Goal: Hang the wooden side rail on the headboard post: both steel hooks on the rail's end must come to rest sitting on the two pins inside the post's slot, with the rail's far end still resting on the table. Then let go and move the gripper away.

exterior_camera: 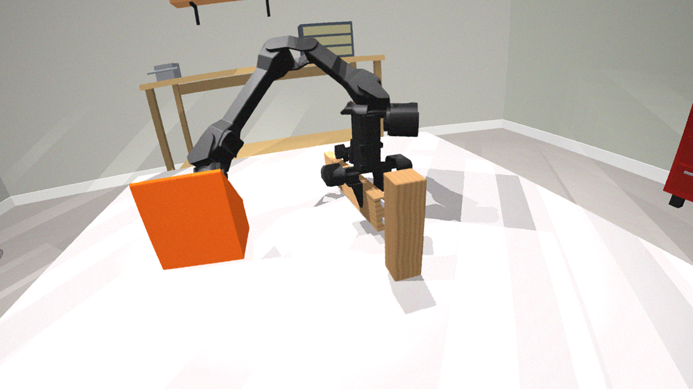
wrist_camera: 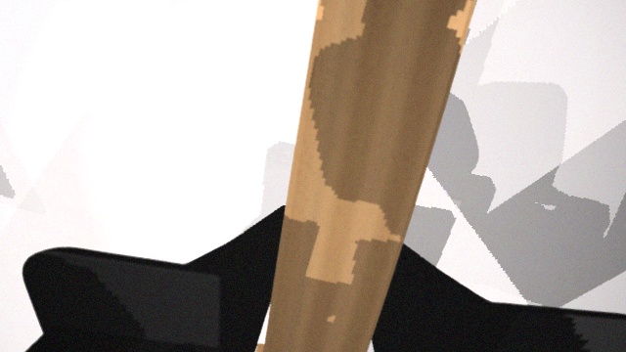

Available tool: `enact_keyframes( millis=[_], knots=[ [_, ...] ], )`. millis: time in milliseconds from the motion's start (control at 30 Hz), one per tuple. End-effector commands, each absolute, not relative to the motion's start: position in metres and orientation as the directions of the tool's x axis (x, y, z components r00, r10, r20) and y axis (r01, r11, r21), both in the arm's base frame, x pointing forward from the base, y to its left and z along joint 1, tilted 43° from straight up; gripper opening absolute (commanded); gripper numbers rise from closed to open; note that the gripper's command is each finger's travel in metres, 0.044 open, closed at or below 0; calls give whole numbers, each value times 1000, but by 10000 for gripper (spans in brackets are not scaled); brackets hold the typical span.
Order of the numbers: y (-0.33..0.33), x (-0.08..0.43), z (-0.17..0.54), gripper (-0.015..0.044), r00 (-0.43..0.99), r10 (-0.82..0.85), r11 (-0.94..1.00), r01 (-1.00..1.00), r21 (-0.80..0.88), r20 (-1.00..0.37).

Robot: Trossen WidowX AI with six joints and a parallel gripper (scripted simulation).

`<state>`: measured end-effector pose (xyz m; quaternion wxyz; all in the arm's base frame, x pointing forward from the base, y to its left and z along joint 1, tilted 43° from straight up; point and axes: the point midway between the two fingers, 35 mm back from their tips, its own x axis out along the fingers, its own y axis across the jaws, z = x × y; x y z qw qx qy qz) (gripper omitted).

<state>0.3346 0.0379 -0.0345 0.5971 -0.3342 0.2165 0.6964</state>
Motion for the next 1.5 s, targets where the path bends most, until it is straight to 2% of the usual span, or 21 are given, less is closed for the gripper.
enact_keyframes(
  millis=[0,1467],
  knots=[
    [32,338,-30,0,-44,681,-193,-974,-121,-731],
    [31,336,-36,0,-44,681,-193,-974,-121,-731]
  ],
)
